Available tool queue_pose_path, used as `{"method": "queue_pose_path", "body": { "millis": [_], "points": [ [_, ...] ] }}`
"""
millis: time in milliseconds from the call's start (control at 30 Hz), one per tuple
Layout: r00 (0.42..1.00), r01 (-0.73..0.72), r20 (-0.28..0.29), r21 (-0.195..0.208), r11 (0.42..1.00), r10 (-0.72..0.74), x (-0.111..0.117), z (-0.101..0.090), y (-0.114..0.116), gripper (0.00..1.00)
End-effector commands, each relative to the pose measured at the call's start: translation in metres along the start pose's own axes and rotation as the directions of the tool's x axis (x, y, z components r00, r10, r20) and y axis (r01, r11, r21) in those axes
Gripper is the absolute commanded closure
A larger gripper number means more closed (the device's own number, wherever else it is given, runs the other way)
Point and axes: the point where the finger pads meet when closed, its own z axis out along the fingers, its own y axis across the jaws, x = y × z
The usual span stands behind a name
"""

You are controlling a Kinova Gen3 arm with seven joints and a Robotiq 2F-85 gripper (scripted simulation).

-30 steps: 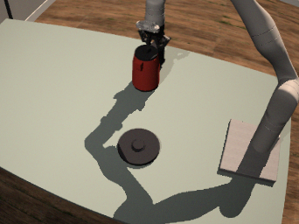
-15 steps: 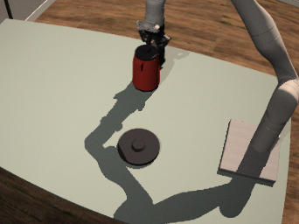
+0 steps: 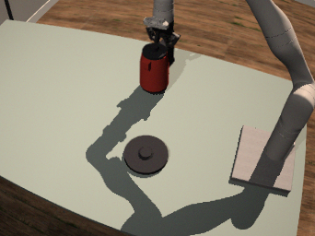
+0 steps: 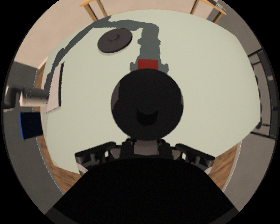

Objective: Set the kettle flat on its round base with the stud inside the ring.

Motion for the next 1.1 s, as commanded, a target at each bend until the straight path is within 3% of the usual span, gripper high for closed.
{"method": "queue_pose_path", "body": {
  "millis": [0, 467, 1067],
  "points": [
    [1.0, 0.0, 0.001, -0.008, 1.0, 0.0, 0.0, -0.005, 0.002, 1.0],
    [1.0, 0.0, 0.001, -0.008, 1.0, 0.0, 0.0, -0.024, 0.002, 1.0],
    [1.0, 0.0, 0.001, -0.008, 1.0, 0.0, 0.0, -0.026, 0.002, 1.0]
  ]
}}
